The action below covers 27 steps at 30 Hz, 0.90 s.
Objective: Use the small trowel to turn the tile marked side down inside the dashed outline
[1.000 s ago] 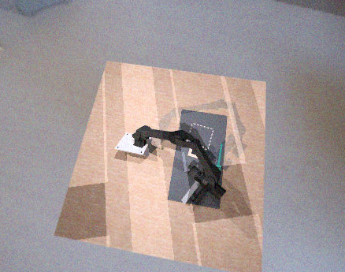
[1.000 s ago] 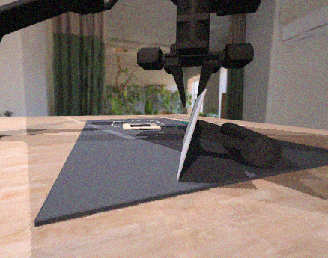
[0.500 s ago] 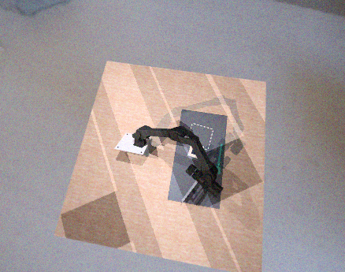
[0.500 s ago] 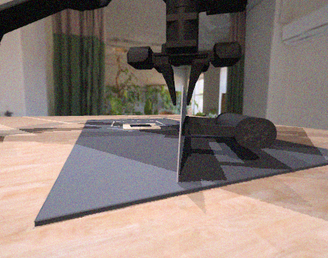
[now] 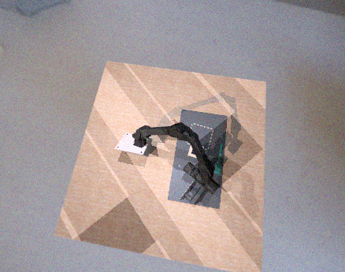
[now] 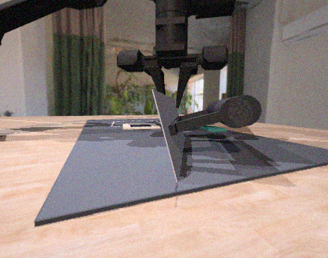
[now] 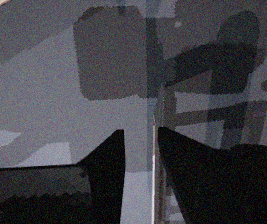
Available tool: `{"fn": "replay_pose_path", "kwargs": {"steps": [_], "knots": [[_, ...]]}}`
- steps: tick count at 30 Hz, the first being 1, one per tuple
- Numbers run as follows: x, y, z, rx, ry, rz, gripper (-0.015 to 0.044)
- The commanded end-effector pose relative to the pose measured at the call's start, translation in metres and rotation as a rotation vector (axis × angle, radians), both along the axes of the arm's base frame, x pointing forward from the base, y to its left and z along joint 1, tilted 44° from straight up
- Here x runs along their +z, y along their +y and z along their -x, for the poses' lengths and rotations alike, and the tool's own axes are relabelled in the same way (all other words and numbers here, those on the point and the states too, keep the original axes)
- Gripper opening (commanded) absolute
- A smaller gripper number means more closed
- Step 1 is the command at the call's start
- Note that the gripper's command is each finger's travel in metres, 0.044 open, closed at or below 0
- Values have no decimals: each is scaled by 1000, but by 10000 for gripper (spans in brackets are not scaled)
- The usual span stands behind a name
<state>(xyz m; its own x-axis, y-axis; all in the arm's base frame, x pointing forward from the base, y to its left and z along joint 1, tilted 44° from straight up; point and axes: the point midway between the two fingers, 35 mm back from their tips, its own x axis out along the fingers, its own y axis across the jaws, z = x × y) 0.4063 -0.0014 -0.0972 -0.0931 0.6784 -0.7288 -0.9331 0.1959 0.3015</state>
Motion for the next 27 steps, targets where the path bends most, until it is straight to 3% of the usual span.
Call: {"fn": "replay_pose_path", "kwargs": {"steps": [1,16,27], "knots": [[0,5,5,3,4,-5,100],[-7,20,23,3,5,-5,100],[26,-10,21,3,6,-6,100]]}}
